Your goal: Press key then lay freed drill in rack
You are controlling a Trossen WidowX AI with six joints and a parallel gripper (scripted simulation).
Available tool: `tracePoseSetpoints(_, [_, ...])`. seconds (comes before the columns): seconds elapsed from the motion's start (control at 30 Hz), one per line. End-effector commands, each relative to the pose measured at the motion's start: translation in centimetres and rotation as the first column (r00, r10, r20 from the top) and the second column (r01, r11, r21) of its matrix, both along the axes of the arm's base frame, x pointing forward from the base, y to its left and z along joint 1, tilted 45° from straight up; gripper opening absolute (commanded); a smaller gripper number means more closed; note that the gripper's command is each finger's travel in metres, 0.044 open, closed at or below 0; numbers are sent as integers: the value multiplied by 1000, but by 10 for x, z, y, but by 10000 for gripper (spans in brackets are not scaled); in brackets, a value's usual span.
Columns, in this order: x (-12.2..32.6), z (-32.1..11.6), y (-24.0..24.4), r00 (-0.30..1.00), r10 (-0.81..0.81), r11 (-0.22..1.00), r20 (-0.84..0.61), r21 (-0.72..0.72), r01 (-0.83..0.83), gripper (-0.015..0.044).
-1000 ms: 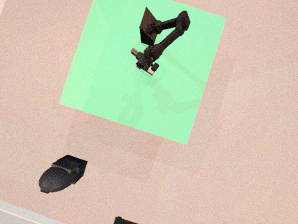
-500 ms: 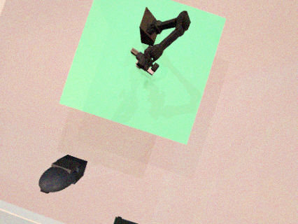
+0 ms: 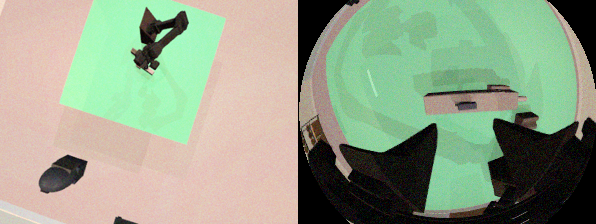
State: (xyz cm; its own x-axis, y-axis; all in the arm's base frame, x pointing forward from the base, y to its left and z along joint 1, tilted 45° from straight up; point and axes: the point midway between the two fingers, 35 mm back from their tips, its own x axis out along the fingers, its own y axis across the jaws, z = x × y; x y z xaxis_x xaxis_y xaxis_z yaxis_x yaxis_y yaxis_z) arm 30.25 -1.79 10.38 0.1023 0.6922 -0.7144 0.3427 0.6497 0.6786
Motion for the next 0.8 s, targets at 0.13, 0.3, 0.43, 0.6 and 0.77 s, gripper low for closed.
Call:
tracePoseSetpoints(0.13, [-6, -37, -14, 960, 222, 974, 168, -77, -212, 440])
tracePoseSetpoints(0.3, [-17, -85, -28, 767, 511, 859, 388, -207, -468, 440])
tracePoseSetpoints(0.43, [-27, -120, -36, 529, 668, 731, 524, -330, -597, 440])
tracePoseSetpoints(0.6, [-37, -144, -39, 325, 742, 626, 587, -432, -649, 440])
tracePoseSetpoints(0.77, [-48, -167, -40, 99, 781, 513, 616, -544, -664, 440])
